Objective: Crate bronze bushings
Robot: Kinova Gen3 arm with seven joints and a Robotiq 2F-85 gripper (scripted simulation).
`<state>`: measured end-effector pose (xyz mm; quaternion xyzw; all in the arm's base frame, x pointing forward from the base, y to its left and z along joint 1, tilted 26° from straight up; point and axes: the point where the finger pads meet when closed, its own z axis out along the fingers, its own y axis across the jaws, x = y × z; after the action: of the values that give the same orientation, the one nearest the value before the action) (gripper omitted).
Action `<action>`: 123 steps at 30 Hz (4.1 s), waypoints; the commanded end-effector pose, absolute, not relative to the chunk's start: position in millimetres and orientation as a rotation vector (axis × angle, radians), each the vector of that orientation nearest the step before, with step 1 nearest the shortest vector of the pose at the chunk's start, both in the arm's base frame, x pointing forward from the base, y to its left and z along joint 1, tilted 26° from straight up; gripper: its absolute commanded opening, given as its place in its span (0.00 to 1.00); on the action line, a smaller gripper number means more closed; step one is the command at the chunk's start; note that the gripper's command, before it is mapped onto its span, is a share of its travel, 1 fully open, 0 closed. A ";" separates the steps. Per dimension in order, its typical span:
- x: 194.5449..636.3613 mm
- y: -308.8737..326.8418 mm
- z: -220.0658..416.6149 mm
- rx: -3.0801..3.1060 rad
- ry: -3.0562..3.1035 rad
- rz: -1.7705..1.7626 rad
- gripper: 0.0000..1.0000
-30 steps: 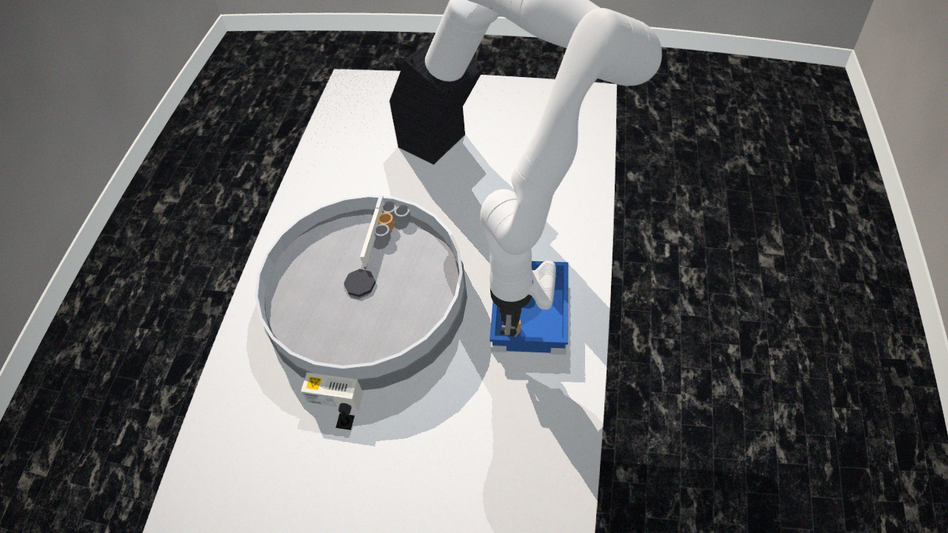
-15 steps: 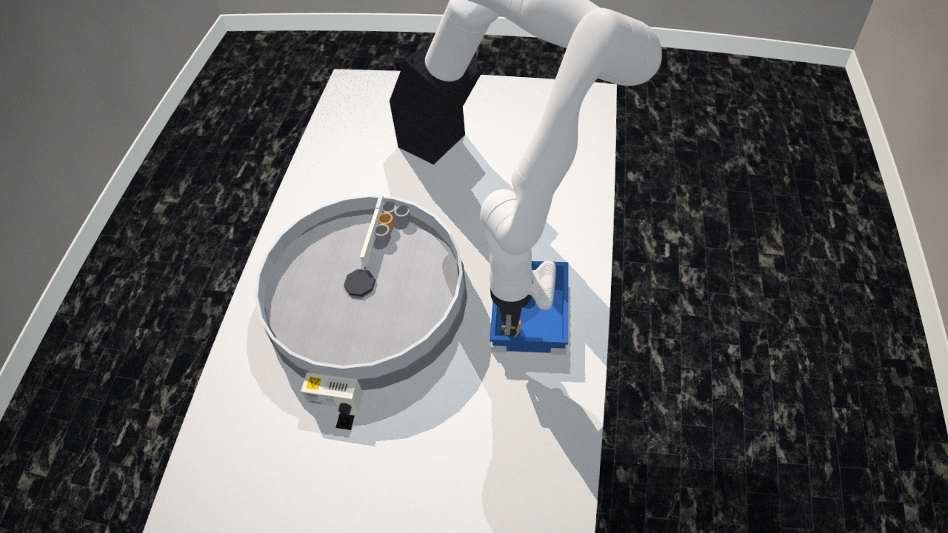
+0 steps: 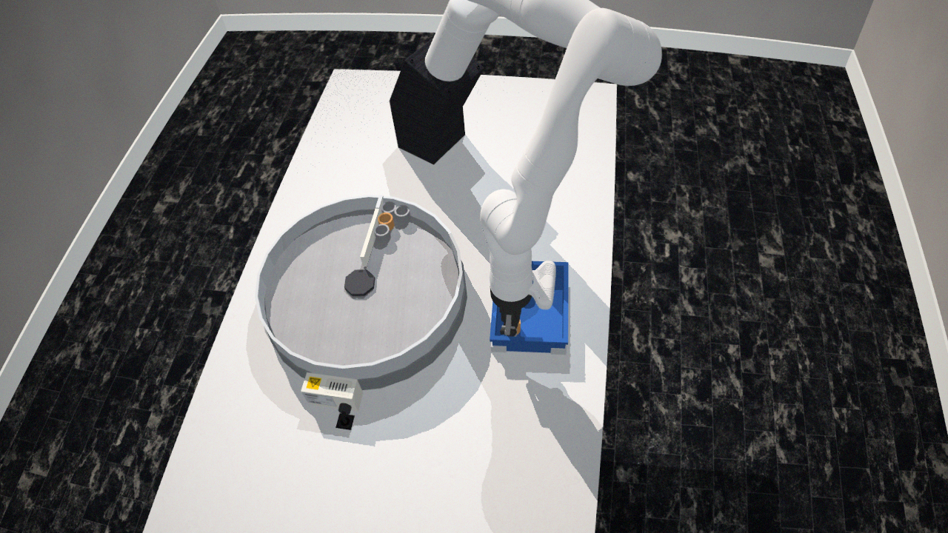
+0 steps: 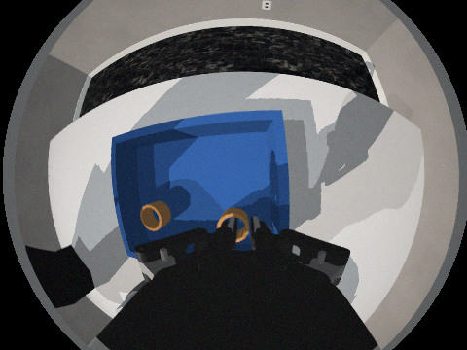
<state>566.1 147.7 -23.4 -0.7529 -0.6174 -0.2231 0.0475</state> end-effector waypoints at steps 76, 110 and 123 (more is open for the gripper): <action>552.9 128.8 23.7 -2.297 -1.883 -0.682 0.16; 531.8 102.5 88.9 -2.298 -1.882 -0.679 0.16; 531.8 102.5 88.9 -2.298 -1.882 -0.679 0.16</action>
<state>531.4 102.8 88.1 -0.7534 -0.6172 -0.2219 0.0478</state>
